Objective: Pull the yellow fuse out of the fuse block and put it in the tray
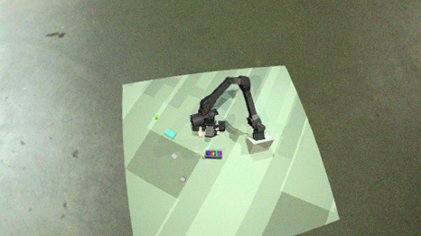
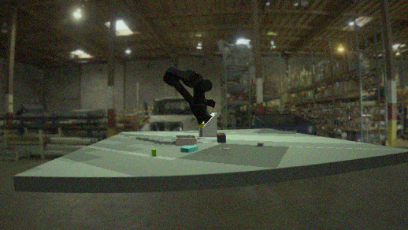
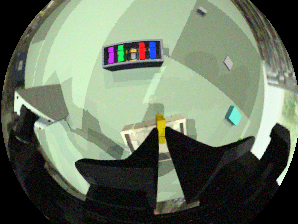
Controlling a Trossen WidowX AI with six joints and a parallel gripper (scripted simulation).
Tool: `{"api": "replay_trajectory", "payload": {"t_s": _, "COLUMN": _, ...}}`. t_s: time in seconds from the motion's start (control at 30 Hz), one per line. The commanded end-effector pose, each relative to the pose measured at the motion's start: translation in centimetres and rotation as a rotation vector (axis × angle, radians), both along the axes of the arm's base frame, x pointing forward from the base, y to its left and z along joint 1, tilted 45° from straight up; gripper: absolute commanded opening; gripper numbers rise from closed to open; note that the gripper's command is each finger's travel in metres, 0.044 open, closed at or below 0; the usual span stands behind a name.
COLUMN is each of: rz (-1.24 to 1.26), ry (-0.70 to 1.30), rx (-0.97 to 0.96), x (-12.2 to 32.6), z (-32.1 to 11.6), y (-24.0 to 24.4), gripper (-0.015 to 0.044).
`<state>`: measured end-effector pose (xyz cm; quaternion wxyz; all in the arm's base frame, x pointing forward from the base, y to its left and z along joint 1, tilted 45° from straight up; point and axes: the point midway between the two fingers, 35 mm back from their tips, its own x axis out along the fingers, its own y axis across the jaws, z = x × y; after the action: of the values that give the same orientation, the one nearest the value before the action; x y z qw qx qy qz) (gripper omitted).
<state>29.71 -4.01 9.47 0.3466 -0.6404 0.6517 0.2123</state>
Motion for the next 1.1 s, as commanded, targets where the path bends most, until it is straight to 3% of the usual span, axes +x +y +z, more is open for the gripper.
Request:
{"api": "replay_trajectory", "payload": {"t_s": 0.0, "rz": 0.004, "ry": -0.007, "rx": -0.012, "x": -0.3, "z": 2.4, "y": -2.2, "gripper": 0.0}}
{"api": "replay_trajectory", "payload": {"t_s": 0.23, "rz": 0.0, "ry": -0.007, "rx": -0.029, "x": -1.3, "z": 5.2, "y": -5.1, "gripper": 0.0}}
{"api": "replay_trajectory", "payload": {"t_s": 1.07, "rz": 0.0, "ry": -0.008, "rx": -0.029, "x": -1.1, "z": 3.0, "y": -7.3, "gripper": 0.0}}
